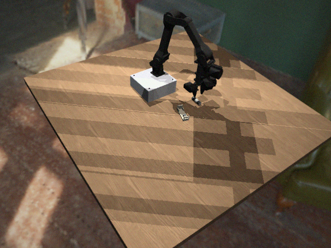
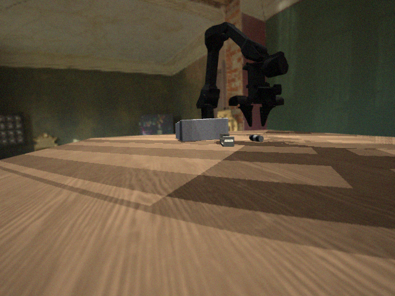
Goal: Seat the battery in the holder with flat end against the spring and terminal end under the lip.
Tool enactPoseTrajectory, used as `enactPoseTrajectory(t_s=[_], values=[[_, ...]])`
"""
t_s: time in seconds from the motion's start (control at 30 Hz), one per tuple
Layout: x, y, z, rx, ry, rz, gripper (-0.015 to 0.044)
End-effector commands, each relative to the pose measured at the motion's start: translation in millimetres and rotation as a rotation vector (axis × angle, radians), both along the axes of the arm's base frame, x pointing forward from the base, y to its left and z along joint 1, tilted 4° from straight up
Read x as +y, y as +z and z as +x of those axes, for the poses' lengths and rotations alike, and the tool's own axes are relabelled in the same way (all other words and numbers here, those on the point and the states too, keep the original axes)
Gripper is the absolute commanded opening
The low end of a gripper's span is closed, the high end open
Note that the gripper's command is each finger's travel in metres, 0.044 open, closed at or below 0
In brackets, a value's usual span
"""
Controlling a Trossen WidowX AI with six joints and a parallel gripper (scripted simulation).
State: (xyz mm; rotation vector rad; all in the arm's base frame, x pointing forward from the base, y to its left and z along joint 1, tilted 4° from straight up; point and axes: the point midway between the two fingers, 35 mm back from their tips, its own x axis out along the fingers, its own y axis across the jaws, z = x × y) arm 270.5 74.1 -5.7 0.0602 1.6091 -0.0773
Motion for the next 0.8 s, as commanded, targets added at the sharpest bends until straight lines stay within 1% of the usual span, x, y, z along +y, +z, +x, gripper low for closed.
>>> enactPoseTrajectory(t_s=[0.0,0.77], values=[[0.0,-8.7,-2.8,0.01,0.007,0.002,0.0226],[-0.6,-45.8,-5.6,0.01,0.006,0.002,0.0226]])
